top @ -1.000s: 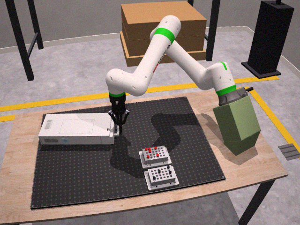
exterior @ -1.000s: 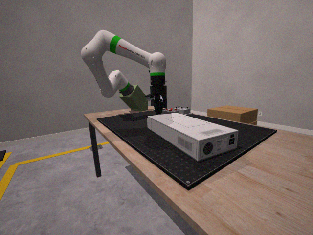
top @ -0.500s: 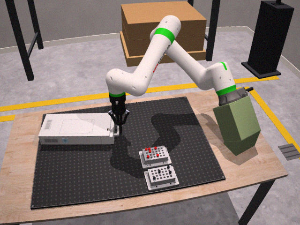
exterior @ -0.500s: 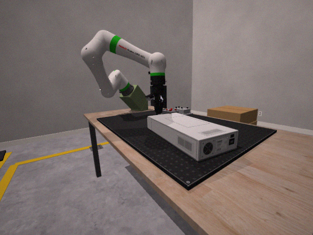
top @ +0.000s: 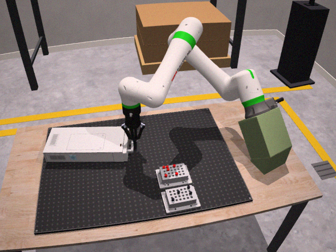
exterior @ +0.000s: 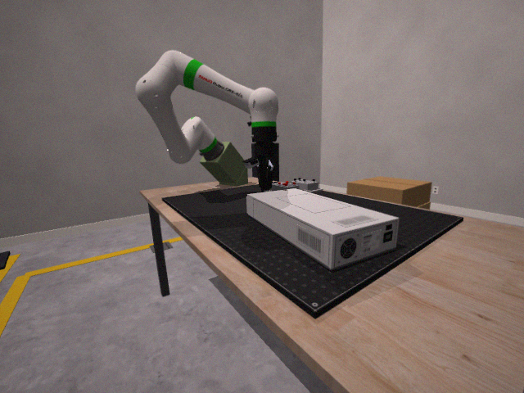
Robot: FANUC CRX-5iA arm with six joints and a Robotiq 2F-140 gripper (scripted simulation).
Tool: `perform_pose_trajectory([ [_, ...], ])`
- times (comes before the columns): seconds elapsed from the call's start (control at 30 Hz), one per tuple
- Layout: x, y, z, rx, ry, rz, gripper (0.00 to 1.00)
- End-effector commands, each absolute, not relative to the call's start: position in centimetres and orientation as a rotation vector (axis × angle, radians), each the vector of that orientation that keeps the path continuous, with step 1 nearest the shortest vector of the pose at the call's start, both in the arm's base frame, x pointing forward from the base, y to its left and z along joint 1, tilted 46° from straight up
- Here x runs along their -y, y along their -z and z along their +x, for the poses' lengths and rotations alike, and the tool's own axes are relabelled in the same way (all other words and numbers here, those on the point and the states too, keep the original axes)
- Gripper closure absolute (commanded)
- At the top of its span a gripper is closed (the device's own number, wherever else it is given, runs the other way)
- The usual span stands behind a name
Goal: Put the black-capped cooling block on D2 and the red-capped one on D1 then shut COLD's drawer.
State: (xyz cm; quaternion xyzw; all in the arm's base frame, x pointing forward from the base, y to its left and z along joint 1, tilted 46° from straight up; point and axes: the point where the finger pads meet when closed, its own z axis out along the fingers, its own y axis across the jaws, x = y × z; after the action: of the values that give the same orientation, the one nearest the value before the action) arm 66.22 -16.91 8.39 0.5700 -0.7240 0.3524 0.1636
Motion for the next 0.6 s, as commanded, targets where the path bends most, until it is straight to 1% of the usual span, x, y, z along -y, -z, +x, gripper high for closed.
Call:
perform_pose_trajectory([
  [0.0,16.83,-8.49,66.3,2.064,-1.007,1.627,0.9],
  [0.57,16.76,-8.27,65.68,2.064,-1.007,1.627,0.9],
])
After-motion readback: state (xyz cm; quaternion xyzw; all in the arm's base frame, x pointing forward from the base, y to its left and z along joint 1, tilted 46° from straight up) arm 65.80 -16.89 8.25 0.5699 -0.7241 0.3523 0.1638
